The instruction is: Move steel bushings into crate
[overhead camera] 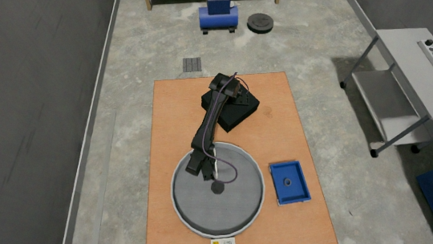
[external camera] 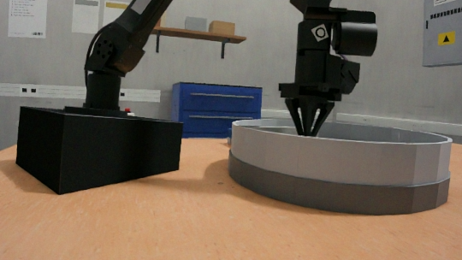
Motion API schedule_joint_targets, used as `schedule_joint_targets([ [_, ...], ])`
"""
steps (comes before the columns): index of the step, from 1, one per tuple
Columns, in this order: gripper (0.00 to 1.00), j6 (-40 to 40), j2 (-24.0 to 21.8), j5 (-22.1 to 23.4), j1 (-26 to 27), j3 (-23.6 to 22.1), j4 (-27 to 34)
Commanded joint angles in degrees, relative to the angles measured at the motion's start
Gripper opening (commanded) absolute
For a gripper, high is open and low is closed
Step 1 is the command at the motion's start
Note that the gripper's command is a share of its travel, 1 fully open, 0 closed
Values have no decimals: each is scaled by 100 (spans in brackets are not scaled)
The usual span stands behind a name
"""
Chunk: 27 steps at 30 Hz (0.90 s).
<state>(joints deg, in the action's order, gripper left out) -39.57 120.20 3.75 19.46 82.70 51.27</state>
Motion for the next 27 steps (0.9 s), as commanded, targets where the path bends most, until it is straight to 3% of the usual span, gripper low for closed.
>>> schedule_joint_targets([
  [1,13,28,-175,100,51,190,-26],
  [12,13,61,137,101,-22,215,-166],
  [27,13,52,-4,102,-22,217,-112],
])
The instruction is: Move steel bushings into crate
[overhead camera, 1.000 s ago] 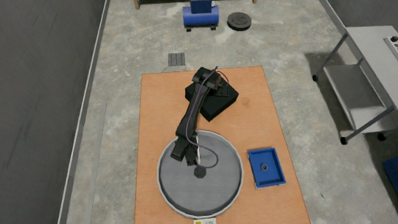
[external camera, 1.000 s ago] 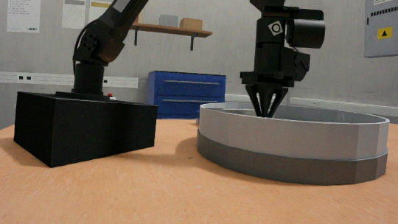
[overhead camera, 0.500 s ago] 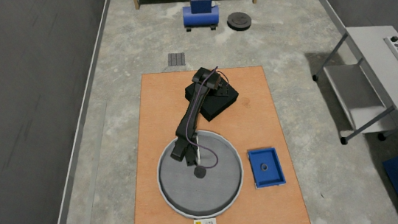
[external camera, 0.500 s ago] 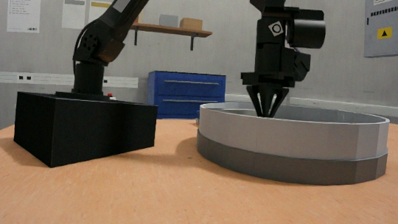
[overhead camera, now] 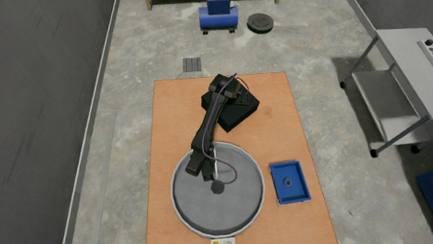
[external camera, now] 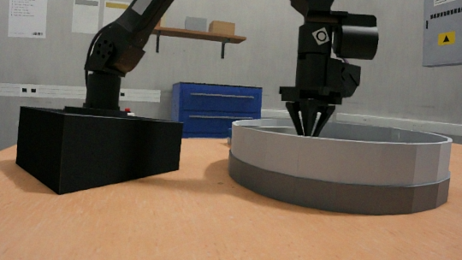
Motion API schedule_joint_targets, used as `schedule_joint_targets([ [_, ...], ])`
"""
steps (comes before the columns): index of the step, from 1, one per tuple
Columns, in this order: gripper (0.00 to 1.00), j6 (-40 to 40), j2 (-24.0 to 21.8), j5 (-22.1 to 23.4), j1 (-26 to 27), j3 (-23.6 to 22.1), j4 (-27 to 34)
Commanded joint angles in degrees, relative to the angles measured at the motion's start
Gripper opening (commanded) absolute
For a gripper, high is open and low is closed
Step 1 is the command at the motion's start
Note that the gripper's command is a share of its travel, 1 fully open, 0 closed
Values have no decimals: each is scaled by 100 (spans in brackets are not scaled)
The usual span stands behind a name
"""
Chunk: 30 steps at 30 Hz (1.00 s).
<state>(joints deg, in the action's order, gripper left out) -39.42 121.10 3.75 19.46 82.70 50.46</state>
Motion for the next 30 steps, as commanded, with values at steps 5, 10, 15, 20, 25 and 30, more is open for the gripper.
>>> schedule_joint_targets([
  [5,13,37,-93,102,-22,217,-31],
  [10,13,37,-93,102,-22,217,-31],
  [15,13,37,-93,102,-22,217,-31],
  [20,13,37,-93,102,-22,217,-31],
  [25,0,28,-86,100,-19,221,57],
  [30,0,28,-86,100,-19,221,58],
])
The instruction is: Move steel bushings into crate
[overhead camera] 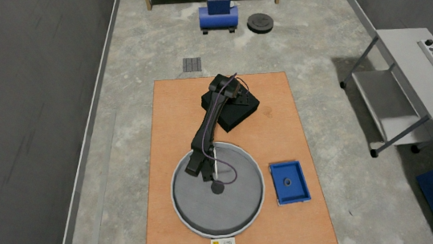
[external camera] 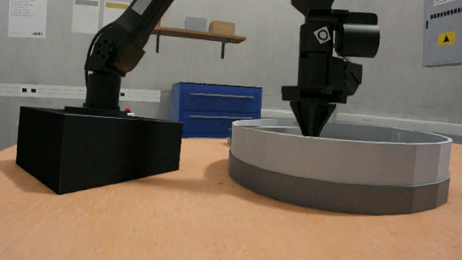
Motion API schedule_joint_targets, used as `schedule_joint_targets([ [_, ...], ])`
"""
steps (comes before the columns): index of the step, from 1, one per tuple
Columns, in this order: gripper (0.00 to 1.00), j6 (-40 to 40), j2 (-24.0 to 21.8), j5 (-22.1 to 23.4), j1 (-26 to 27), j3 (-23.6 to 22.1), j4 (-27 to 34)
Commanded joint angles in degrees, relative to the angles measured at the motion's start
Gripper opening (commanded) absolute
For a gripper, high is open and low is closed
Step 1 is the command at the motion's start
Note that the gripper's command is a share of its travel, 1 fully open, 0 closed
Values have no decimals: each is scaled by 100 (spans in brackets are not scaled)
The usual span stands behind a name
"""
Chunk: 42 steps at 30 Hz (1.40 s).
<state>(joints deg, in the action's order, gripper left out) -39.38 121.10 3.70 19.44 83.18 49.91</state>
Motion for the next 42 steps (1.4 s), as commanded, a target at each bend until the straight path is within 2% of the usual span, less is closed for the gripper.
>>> schedule_joint_targets([
  [1,0,24,-86,105,-16,173,112],
  [36,0,23,-88,105,-16,173,113],
  [42,0,-6,-226,104,20,235,247],
])
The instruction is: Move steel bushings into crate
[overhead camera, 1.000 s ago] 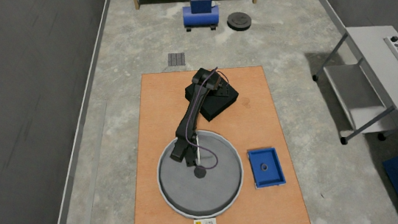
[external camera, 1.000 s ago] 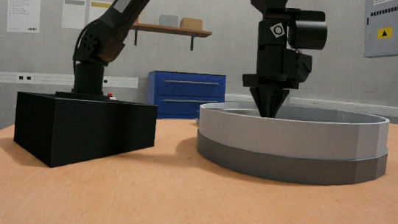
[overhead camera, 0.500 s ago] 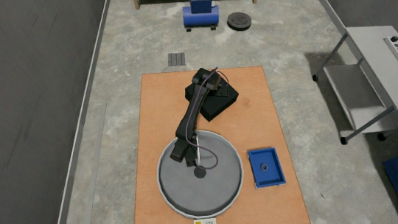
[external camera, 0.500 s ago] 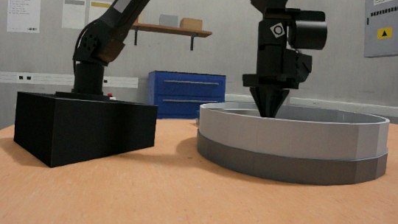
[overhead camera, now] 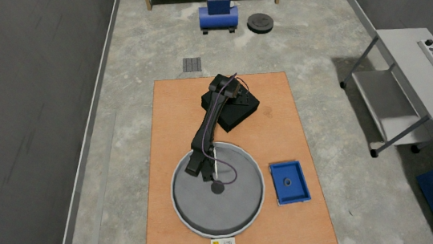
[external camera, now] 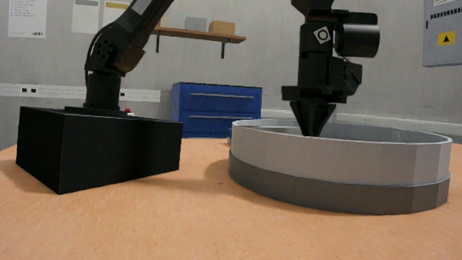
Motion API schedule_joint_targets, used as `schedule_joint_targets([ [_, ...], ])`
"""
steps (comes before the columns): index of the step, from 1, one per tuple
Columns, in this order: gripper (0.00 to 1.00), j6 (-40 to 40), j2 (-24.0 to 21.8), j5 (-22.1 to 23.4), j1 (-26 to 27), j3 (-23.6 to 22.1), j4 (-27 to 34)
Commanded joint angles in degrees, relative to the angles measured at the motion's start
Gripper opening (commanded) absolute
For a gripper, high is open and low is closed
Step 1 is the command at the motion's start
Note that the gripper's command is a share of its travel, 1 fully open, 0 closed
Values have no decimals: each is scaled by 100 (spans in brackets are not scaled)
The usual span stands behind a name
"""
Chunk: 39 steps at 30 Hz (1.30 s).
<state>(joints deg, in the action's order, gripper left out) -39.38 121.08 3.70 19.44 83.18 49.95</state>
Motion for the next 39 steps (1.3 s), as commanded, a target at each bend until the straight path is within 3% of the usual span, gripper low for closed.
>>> schedule_joint_targets([
  [1,0,-17,-253,103,35,260,295],
  [19,0,-111,-675,104,133,1096,1551],
  [39,0,-106,-681,103,138,1166,1597],
])
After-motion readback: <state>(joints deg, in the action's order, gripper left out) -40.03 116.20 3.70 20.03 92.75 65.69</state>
